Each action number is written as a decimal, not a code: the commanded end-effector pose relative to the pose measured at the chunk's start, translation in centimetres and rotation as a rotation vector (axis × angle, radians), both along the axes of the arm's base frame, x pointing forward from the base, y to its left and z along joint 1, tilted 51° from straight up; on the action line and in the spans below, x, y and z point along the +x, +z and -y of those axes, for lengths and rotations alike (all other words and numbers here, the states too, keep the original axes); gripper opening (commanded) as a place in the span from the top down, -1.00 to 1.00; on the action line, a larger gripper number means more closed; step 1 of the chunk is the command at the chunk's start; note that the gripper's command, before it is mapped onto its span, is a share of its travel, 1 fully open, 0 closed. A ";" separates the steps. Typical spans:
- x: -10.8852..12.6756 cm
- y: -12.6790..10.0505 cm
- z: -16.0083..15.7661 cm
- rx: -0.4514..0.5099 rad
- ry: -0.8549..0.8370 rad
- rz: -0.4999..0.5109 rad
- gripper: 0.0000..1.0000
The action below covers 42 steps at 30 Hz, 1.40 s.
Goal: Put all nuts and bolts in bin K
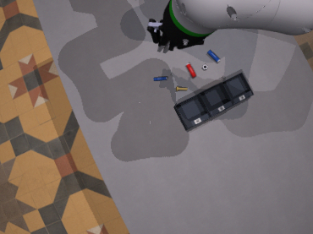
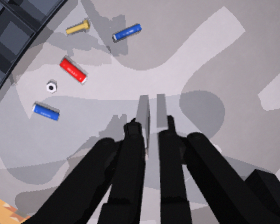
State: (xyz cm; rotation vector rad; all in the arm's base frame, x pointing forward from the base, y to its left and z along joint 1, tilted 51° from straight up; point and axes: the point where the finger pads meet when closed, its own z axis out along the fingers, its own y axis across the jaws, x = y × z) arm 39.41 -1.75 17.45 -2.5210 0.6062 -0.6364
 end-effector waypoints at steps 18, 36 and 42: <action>0.5 8.1 -6.0 -0.284 0.448 0.418 0.89; 8.8 7.7 -5.1 -0.339 0.512 0.449 0.89; 13.8 7.5 -4.5 -0.339 0.512 0.449 0.89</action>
